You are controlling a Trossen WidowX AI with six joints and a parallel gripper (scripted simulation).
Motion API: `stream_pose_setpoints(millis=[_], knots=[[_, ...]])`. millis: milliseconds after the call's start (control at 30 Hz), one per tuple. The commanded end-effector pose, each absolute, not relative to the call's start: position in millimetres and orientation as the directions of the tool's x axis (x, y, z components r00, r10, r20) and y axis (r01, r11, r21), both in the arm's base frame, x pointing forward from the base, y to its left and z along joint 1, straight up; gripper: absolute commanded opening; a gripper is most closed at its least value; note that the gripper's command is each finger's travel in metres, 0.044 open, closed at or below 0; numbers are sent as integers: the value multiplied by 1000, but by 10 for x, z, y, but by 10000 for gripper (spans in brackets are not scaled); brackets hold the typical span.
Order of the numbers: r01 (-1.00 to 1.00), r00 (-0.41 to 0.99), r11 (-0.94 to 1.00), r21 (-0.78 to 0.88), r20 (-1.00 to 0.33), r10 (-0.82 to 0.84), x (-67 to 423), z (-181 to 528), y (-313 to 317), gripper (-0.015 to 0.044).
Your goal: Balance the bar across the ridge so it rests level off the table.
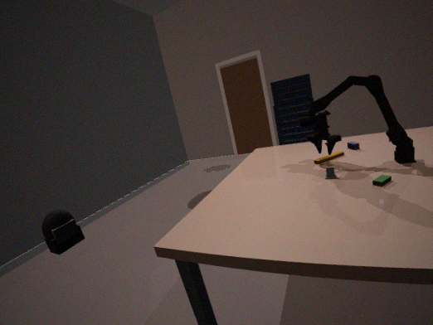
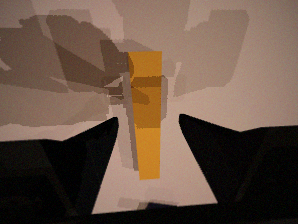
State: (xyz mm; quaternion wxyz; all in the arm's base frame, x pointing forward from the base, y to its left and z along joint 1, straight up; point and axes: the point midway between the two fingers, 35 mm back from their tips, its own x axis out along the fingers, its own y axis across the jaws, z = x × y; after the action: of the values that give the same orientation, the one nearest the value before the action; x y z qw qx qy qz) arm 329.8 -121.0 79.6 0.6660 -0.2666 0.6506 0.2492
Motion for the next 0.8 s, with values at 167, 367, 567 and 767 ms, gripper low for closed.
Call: stream_pose_setpoints(millis=[167,367,567,767], knots=[[-683,29,730,-28,-1000,-11,3295,687,-1201,315],[-683,29,730,-28,-1000,-11,3298,588,-1202,315],[-683,29,730,-28,-1000,-11,3298,501,-1202,315],[-683,29,730,-28,-1000,-11,3298,498,-1202,315]])
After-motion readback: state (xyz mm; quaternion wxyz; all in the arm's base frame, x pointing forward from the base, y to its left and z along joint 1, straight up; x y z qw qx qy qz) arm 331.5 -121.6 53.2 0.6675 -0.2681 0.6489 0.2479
